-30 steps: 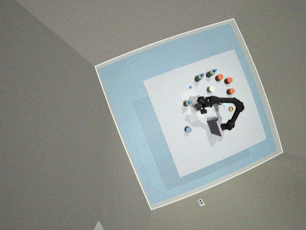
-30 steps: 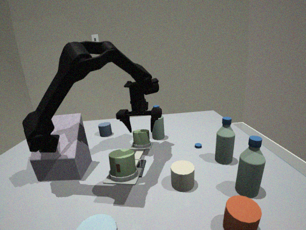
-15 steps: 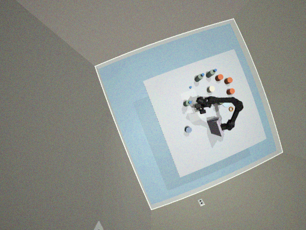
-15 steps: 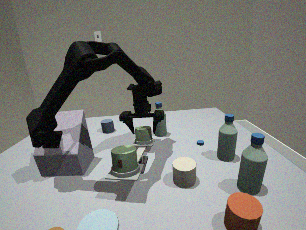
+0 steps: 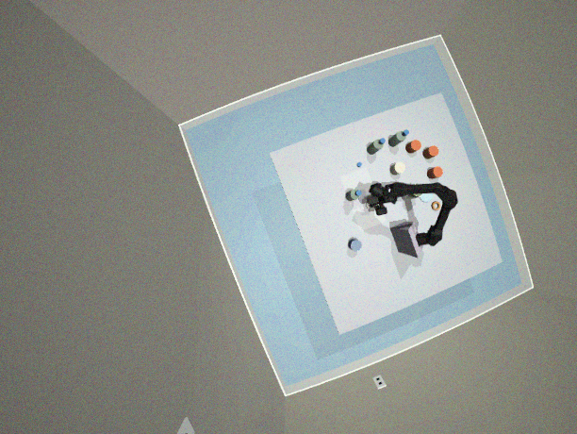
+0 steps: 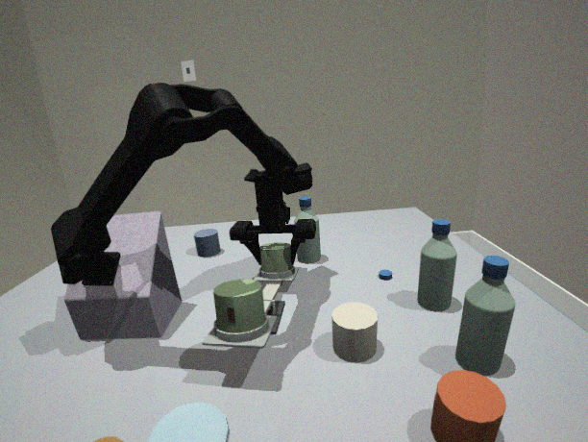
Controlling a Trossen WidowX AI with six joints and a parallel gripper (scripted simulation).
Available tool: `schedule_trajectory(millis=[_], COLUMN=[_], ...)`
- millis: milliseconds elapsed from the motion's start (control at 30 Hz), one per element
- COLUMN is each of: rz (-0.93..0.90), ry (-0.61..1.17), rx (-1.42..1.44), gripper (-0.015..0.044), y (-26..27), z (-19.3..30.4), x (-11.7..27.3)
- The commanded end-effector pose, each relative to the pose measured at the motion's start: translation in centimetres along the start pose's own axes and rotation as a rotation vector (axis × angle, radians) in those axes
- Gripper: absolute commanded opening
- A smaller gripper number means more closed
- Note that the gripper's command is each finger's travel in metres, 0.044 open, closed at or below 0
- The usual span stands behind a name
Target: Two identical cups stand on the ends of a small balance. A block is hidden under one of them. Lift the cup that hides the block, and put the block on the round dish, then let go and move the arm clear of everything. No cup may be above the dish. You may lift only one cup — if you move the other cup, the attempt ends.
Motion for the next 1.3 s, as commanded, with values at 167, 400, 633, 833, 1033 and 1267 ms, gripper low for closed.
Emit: schedule_trajectory(millis=[167, 400, 633, 833, 1033, 1267], rz=[0.002, 0.002, 0.002, 0.002, 0.002, 0.002], ry=[0.005, 0.003, 0.002, 0.001, 0.0, -0.001], rx=[0.006, 0.006, 0.006, 0.007, 0.007, 0.007], gripper=[0.0255, 0.0072, 0.0, 0.0, 0.0, 0.0], y=[0.0, -0.1, -0.2, -0.3, -0.4, -0.5], z=[0.0, -0.1, -0.2, -0.2, -0.3, -0.4], x=[-0.1, 0.5, 1.4, 2.1, 2.9, 3.7])
Point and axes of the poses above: the point midway between the two fingers, 35 mm back from their tips, its own x axis back along the fingers, its own y axis across the jaws, z = x × y, the point moved 9 cm from there along x, back along the fingers, and after that the axes turned 3 degrees about x, right-handed, at the moved point
